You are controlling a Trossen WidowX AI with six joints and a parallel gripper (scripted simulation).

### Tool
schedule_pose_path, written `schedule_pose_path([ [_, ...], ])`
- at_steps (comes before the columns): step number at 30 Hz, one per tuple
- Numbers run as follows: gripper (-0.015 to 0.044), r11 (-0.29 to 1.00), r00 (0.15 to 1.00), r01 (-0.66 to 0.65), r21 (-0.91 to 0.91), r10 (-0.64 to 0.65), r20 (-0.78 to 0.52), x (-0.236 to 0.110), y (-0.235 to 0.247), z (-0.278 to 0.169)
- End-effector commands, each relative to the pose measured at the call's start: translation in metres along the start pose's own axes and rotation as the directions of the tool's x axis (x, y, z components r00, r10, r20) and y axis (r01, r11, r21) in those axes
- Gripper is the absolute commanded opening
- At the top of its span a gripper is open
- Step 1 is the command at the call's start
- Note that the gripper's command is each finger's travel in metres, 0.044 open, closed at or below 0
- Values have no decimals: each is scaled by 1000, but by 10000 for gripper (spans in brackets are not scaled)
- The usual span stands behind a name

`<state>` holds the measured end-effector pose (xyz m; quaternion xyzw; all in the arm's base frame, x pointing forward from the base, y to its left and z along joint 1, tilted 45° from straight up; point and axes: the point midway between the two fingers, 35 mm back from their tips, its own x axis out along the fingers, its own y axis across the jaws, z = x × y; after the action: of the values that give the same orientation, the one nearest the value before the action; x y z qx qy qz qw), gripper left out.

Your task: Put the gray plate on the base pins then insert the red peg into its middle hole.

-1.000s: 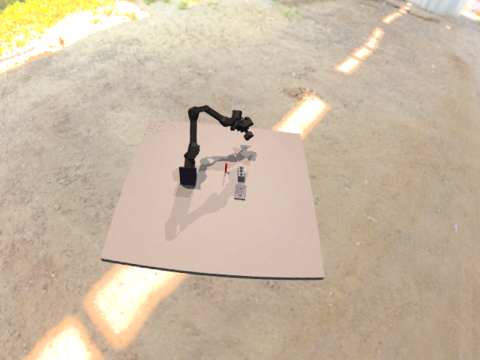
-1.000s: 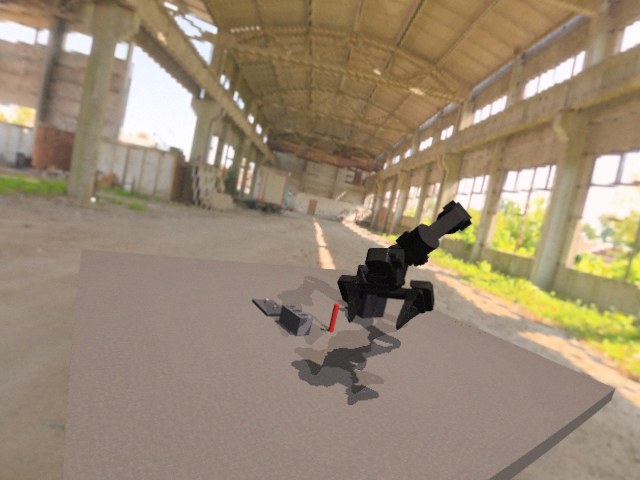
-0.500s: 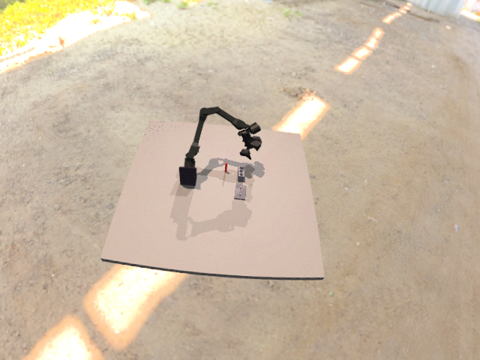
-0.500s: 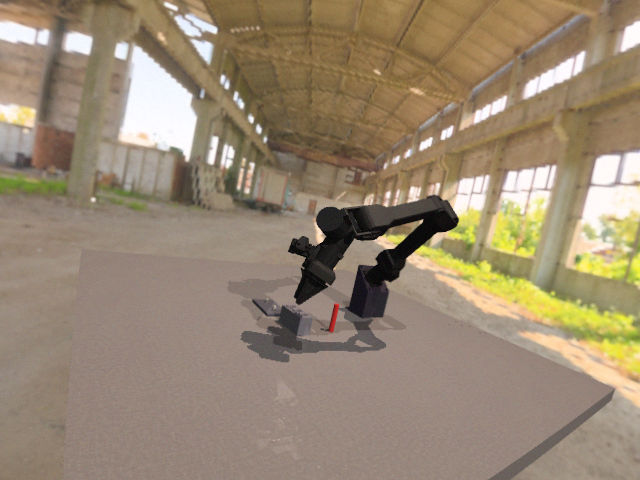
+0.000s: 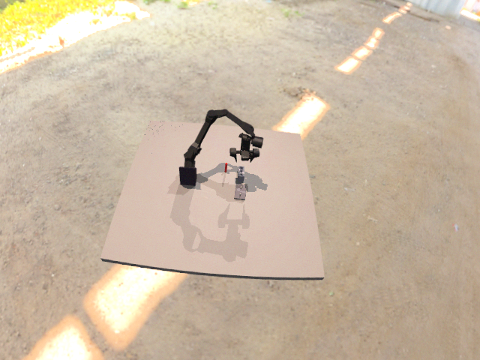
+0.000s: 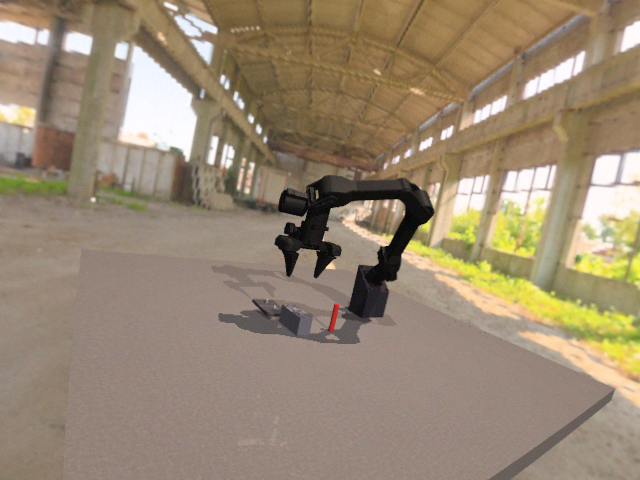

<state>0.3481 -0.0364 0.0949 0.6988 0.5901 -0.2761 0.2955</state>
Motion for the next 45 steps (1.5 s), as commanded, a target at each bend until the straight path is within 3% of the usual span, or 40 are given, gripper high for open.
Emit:
schedule_pose_path([
  [1,440,998,999,24,63,-22,-36,-2,-4,-2],
  [5,440,998,999,24,63,-22,-35,1,-3,-2],
  [10,440,998,999,23,62,-21,-38,60,-5,-5],
  [45,440,998,999,23,62,-21,-39,115,-4,-8],
])
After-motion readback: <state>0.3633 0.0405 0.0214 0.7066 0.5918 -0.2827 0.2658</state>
